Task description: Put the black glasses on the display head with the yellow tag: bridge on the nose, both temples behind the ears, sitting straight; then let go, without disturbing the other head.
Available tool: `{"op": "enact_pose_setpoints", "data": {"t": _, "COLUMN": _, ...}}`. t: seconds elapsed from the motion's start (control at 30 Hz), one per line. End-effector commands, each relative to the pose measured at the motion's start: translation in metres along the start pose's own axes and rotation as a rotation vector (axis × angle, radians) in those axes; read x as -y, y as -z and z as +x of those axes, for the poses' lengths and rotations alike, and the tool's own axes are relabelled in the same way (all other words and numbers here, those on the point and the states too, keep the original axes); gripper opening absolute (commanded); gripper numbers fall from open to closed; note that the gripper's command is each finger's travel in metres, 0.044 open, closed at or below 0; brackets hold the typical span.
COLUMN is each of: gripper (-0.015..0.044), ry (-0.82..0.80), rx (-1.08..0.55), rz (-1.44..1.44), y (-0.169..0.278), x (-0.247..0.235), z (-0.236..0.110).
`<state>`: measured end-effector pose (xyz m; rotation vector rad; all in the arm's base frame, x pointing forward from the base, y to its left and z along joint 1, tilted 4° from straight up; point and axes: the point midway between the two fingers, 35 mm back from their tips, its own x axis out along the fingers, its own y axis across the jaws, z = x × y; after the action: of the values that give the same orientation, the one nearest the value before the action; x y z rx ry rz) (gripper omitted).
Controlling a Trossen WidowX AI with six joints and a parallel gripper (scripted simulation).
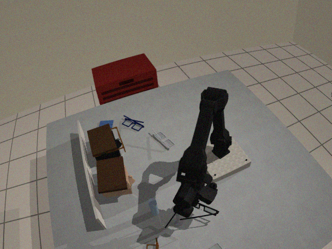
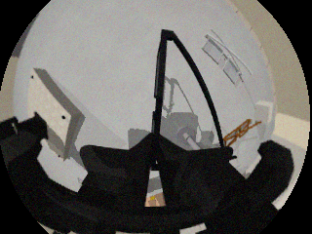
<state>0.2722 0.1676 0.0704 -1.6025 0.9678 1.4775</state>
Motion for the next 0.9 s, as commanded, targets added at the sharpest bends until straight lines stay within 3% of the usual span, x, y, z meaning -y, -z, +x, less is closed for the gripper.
{"op": "enact_pose_setpoints", "data": {"t": 0.0, "gripper": 0.0000, "ry": 0.005, "rx": 0.001, "rz": 0.001, "y": -0.001, "x": 0.000, "z": -0.001}}
{"op": "enact_pose_setpoints", "data": {"t": 0.47, "gripper": 0.0000, "ry": 0.005, "rx": 0.001, "rz": 0.001, "y": 0.006, "x": 0.001, "z": -0.003}}
{"op": "enact_pose_setpoints", "data": {"t": 0.87, "gripper": 0.0000, "ry": 0.006, "rx": 0.001, "rz": 0.001, "y": 0.011, "x": 0.001, "z": -0.058}}
